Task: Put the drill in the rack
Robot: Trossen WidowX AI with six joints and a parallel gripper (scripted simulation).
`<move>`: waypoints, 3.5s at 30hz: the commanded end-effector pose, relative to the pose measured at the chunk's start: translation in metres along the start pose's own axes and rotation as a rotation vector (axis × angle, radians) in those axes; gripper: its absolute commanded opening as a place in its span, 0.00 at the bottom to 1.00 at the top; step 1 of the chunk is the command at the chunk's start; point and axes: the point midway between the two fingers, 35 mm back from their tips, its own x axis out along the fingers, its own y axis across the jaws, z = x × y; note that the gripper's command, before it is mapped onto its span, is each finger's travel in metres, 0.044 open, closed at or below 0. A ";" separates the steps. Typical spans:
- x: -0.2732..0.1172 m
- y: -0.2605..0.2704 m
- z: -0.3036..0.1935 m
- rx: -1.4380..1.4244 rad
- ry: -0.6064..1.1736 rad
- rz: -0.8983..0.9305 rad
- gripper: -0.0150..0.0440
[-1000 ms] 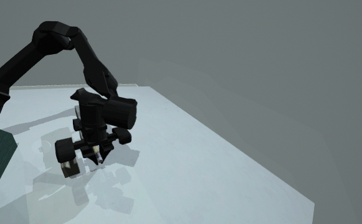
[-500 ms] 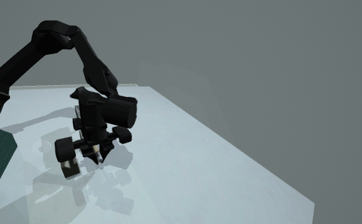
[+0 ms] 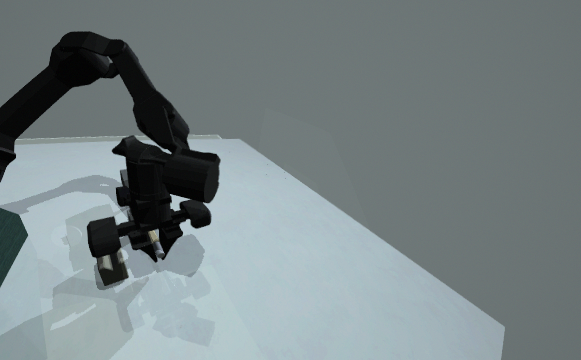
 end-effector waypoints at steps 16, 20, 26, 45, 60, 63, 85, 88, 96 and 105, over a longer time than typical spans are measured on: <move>-0.007 0.000 0.002 -0.003 0.004 -0.001 0.25; -0.009 0.000 0.002 -0.003 0.004 -0.001 0.25; -0.010 0.000 0.003 -0.003 0.004 -0.001 0.25; -0.015 0.001 0.004 -0.003 0.004 -0.001 0.25; -0.019 0.001 0.005 -0.003 0.005 -0.001 0.25; -0.020 0.001 0.005 -0.003 0.005 -0.001 0.25; -0.025 0.001 0.006 -0.003 0.005 -0.001 0.25; -0.026 0.001 0.005 -0.003 0.005 -0.001 0.25; -0.028 0.001 0.005 -0.003 0.005 -0.001 0.25; -0.030 0.001 0.005 -0.003 0.005 -0.001 0.25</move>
